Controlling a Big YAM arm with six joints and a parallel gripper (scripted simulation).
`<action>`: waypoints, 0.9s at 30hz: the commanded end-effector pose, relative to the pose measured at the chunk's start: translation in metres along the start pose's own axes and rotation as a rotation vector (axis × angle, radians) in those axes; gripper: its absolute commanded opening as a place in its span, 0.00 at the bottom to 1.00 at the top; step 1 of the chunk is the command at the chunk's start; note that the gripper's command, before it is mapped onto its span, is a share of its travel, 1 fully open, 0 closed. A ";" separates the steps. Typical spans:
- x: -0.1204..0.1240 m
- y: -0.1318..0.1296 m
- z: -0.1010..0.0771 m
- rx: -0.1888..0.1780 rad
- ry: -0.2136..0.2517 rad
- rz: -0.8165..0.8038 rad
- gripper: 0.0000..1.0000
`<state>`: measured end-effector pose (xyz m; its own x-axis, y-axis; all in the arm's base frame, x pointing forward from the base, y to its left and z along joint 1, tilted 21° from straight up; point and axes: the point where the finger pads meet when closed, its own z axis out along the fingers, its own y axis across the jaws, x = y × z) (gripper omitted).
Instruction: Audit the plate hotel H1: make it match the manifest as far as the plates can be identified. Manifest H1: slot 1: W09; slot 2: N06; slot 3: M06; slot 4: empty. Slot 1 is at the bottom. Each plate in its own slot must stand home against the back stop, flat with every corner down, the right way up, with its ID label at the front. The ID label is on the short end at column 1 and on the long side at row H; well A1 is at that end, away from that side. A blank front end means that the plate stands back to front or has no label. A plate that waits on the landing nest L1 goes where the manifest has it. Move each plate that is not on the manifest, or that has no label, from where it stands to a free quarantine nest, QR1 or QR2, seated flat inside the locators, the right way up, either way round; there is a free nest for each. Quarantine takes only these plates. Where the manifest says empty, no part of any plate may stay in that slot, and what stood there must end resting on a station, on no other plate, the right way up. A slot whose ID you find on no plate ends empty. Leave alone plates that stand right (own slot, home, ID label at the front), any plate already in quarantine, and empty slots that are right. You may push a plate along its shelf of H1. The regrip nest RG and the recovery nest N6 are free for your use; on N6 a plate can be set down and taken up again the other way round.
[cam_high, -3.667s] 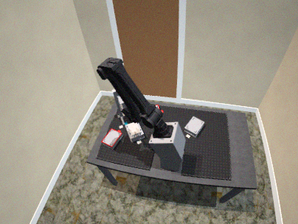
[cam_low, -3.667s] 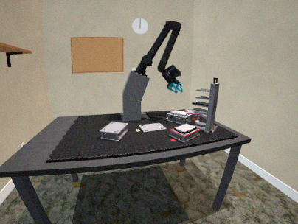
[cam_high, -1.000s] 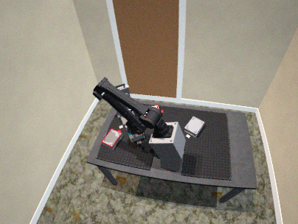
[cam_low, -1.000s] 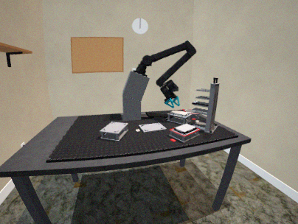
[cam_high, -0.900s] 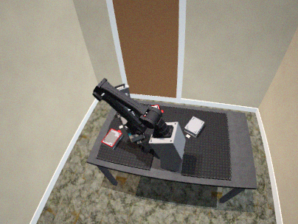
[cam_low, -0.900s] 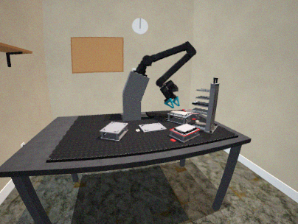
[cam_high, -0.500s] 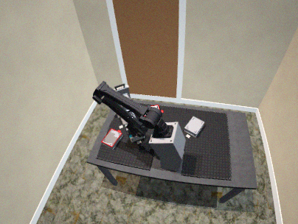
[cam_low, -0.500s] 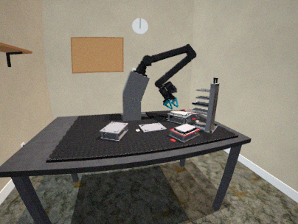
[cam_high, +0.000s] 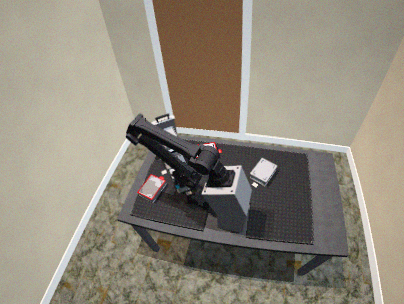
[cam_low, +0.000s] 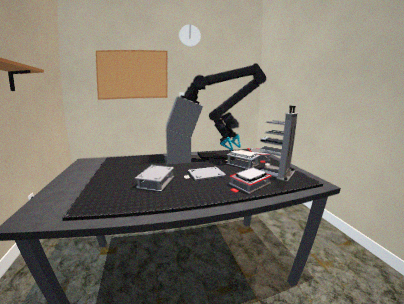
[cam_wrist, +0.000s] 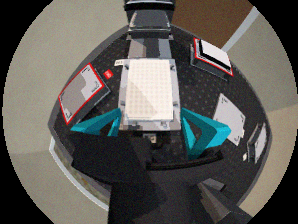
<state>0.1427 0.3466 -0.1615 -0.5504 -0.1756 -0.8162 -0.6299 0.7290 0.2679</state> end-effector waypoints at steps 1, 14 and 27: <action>-0.008 0.009 0.002 -0.022 -0.029 0.019 1.00; 0.009 0.004 0.009 -0.013 -0.016 0.015 1.00; 0.018 0.005 0.016 -0.016 -0.016 0.013 1.00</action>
<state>0.1414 0.3537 -0.1838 -0.5504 -0.1751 -0.8163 -0.6293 0.7296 0.2678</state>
